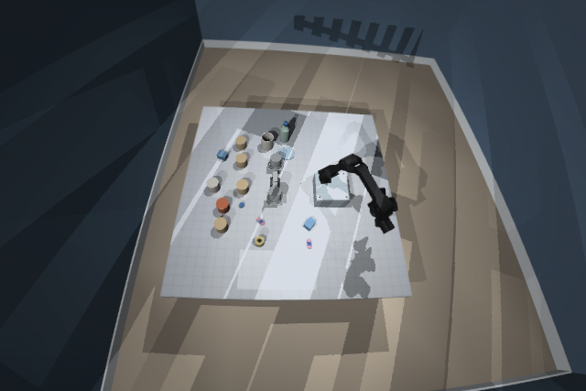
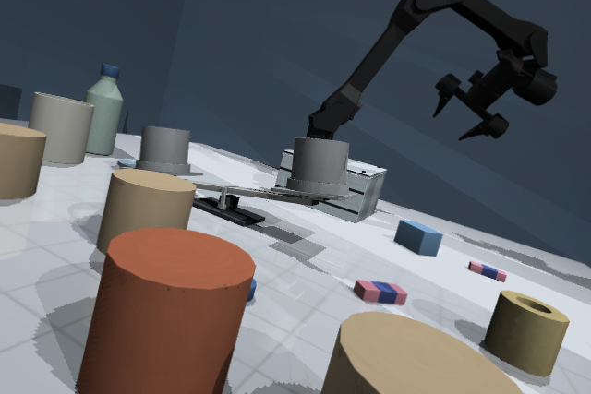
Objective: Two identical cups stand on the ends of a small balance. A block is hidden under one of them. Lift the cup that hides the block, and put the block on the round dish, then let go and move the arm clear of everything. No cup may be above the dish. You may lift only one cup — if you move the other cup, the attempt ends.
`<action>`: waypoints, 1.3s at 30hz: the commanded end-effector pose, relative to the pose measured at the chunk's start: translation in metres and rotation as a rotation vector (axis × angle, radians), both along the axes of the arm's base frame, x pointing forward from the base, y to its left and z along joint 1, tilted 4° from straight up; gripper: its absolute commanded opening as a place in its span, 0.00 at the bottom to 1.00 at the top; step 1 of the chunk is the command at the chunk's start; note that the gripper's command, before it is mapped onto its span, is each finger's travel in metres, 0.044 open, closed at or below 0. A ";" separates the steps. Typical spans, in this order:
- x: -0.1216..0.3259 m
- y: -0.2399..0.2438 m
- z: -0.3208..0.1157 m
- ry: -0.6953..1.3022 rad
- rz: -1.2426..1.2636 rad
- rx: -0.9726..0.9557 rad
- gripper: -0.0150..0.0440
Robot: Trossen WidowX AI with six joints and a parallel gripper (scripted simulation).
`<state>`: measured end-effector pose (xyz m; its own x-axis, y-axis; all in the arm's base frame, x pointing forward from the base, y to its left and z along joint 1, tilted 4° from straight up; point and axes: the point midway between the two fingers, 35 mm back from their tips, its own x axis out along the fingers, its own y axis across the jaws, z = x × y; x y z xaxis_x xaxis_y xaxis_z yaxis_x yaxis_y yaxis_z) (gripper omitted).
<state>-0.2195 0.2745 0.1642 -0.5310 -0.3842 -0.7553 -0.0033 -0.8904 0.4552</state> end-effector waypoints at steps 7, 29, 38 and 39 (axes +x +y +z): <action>0.041 0.014 0.010 -0.031 -0.156 0.034 1.00; 0.199 0.012 0.038 -0.170 -0.814 0.146 1.00; 0.254 -0.010 0.043 -0.232 -1.095 0.181 1.00; 0.260 -0.013 0.044 -0.239 -1.127 0.185 1.00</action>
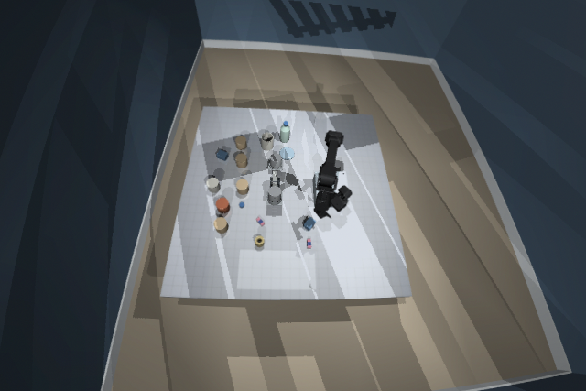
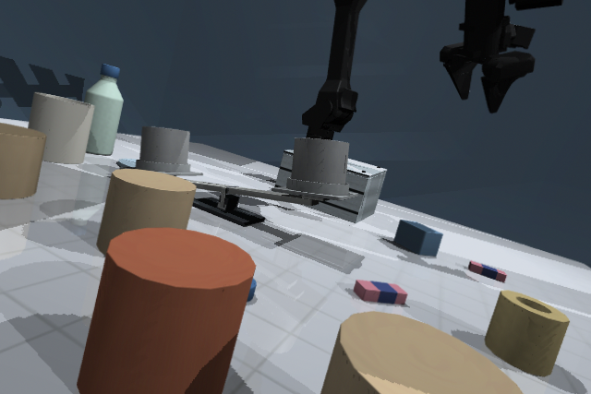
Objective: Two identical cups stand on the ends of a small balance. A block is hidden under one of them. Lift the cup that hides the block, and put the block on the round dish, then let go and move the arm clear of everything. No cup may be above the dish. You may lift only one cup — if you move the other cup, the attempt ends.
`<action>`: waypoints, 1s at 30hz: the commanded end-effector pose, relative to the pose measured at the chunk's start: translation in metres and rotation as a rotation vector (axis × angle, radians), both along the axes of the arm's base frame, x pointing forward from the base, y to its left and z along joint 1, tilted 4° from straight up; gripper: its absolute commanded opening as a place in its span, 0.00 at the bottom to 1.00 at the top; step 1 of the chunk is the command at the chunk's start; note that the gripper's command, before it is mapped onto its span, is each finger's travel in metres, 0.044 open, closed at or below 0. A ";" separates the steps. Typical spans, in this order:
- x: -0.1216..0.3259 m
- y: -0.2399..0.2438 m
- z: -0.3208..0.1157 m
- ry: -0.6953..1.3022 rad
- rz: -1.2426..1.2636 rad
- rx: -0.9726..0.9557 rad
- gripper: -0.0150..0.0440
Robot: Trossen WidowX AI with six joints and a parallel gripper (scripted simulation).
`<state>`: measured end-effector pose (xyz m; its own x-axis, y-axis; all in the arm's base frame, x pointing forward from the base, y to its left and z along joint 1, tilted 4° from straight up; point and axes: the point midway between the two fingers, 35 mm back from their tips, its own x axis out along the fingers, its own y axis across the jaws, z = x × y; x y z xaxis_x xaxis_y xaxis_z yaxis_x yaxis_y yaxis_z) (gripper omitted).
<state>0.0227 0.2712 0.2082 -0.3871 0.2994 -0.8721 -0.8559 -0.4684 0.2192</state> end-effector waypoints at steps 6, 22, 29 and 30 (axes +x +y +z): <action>0.048 -0.031 0.002 -0.055 -0.292 0.027 1.00; 0.110 -0.100 0.000 -0.155 -0.815 0.083 1.00; 0.127 -0.133 -0.003 -0.202 -1.046 0.108 1.00; 0.129 -0.138 -0.003 -0.209 -1.079 0.112 1.00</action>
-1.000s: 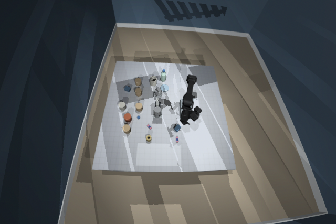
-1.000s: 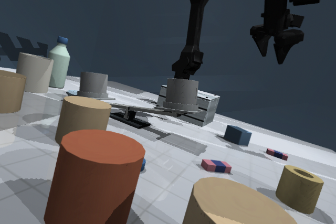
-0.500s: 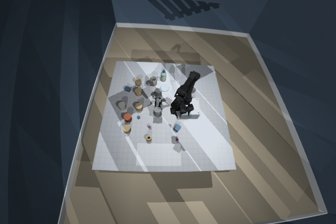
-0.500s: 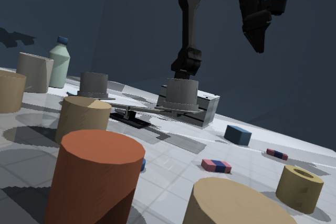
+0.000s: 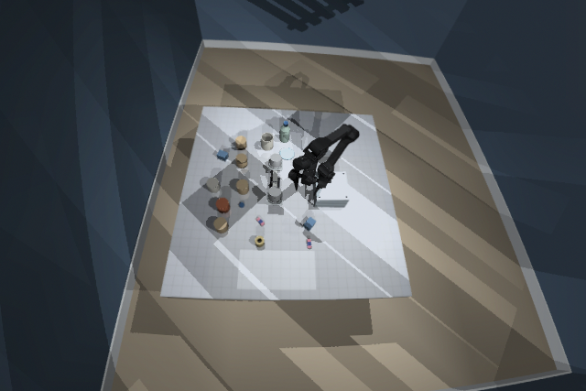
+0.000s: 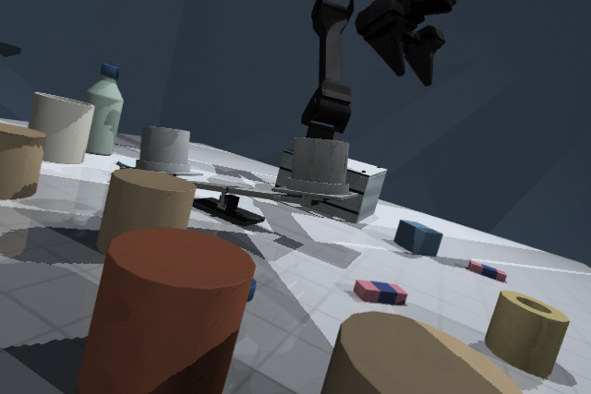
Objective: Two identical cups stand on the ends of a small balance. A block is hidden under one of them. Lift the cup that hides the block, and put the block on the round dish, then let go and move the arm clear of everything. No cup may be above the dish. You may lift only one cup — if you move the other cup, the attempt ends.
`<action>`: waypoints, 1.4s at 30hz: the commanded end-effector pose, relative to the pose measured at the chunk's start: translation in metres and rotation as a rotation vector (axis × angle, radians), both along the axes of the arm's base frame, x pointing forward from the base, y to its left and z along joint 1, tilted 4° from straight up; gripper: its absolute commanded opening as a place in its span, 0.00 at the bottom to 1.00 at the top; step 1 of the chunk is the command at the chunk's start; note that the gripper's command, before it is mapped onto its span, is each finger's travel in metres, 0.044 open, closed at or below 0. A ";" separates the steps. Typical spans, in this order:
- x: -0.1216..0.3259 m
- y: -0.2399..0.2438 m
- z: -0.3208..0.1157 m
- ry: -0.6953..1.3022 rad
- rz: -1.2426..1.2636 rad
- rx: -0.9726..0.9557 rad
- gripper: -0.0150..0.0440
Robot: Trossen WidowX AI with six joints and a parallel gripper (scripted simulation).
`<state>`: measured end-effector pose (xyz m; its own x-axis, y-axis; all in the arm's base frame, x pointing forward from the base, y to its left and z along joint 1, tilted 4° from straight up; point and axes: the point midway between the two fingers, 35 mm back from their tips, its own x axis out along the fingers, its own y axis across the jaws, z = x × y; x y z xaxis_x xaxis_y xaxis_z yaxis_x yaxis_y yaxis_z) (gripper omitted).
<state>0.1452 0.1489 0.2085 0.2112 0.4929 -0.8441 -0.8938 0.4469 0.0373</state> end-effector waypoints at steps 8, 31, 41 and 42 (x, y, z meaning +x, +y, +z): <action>0.018 -0.051 -0.008 -0.069 -0.347 0.032 1.00; 0.018 -0.156 -0.030 -0.267 -1.101 0.112 1.00; 0.015 -0.171 -0.033 -0.301 -1.219 0.125 1.00; 0.016 -0.172 -0.033 -0.290 -1.232 0.128 1.00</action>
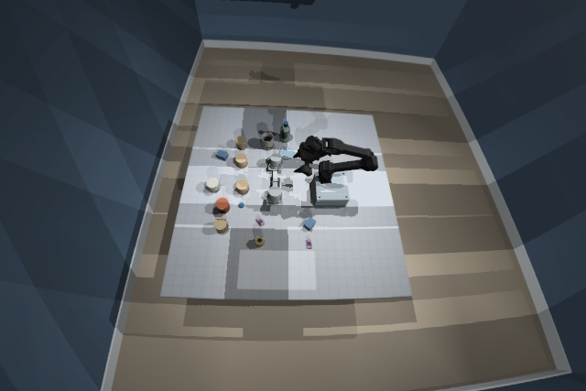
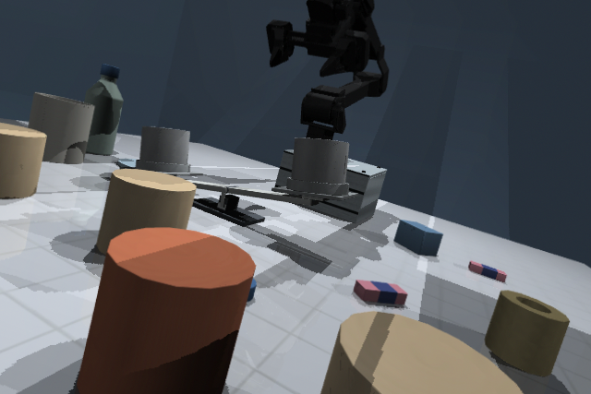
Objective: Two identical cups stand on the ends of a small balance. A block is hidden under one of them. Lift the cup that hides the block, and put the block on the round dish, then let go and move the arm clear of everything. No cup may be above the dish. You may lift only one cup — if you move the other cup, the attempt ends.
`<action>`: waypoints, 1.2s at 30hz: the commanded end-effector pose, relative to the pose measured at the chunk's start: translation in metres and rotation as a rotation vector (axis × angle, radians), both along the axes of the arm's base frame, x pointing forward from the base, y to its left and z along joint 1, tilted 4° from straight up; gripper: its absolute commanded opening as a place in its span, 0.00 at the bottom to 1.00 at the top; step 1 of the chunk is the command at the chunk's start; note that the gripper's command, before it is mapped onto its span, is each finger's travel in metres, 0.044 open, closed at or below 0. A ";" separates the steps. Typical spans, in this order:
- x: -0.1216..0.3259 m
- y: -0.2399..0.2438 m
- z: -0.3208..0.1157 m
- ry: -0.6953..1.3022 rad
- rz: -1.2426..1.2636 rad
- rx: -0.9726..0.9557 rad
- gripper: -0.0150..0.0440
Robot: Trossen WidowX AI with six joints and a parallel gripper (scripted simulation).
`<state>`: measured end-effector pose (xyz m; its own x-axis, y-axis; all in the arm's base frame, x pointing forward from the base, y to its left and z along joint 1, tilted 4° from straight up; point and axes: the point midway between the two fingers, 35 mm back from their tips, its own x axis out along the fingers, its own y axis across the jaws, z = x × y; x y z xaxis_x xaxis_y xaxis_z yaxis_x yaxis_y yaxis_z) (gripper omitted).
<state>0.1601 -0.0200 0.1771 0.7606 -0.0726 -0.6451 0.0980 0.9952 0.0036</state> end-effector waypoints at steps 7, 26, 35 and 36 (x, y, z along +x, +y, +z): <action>0.015 -0.016 0.002 0.093 -0.190 0.144 1.00; 0.066 -0.066 -0.010 0.300 -0.691 0.477 1.00; 0.088 -0.097 -0.031 0.386 -0.951 0.611 1.00; 0.090 -0.100 -0.034 0.395 -0.981 0.625 1.00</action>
